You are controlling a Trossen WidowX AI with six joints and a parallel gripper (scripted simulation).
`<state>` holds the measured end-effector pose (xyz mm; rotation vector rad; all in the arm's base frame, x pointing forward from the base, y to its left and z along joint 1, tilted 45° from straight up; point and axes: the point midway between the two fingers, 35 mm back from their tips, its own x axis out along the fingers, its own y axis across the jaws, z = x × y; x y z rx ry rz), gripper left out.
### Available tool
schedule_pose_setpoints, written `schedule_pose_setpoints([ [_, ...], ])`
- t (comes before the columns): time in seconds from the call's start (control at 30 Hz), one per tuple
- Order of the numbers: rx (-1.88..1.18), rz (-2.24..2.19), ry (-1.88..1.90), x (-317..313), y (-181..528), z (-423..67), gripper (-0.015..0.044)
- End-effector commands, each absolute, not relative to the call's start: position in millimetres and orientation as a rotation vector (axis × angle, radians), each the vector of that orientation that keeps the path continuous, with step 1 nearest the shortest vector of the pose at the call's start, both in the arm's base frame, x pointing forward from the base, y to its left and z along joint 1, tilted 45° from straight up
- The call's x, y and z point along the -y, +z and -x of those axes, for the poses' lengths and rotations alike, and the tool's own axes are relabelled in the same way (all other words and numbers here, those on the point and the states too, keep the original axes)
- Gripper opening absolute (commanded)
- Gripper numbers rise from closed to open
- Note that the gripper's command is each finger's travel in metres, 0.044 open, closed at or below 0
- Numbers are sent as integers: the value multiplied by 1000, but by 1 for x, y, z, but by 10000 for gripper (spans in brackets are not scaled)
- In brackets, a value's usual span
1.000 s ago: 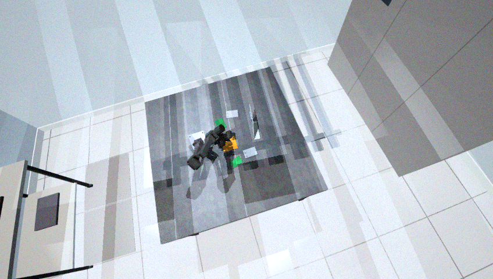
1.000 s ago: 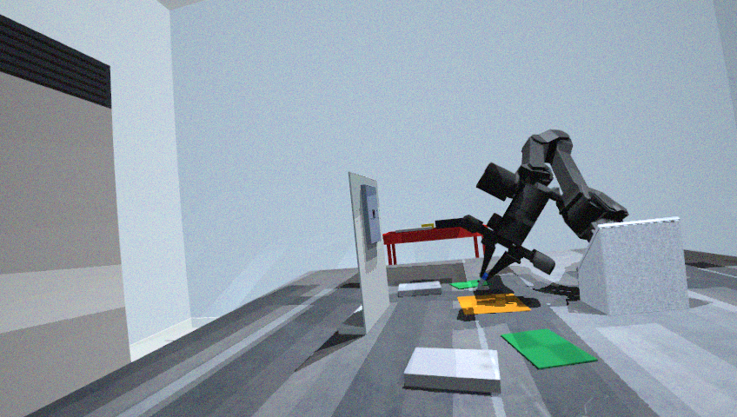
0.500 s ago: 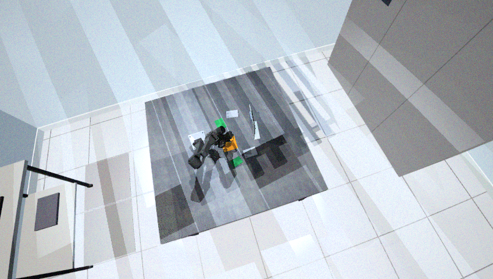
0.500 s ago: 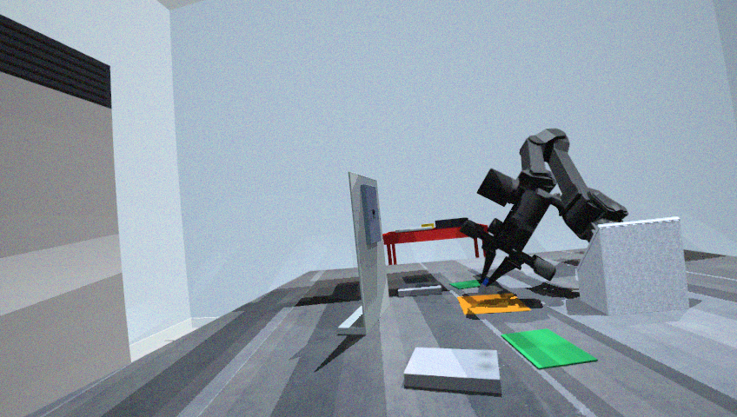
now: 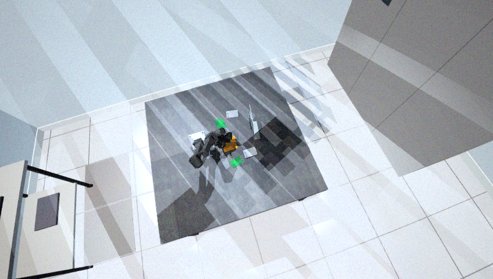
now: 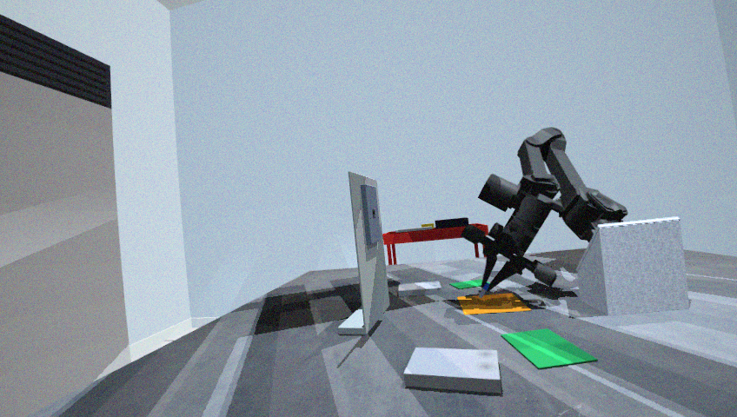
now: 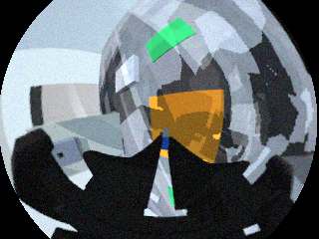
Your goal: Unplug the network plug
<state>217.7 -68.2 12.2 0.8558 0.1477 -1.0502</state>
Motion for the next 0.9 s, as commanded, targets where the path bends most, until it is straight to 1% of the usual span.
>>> schedule_pose_setpoints([
  [0.0, -155, -848, -1053, 71, 9, -216, 0],
  [0.87, -148, -842, -1049, 81, 5, -215, 0],
])
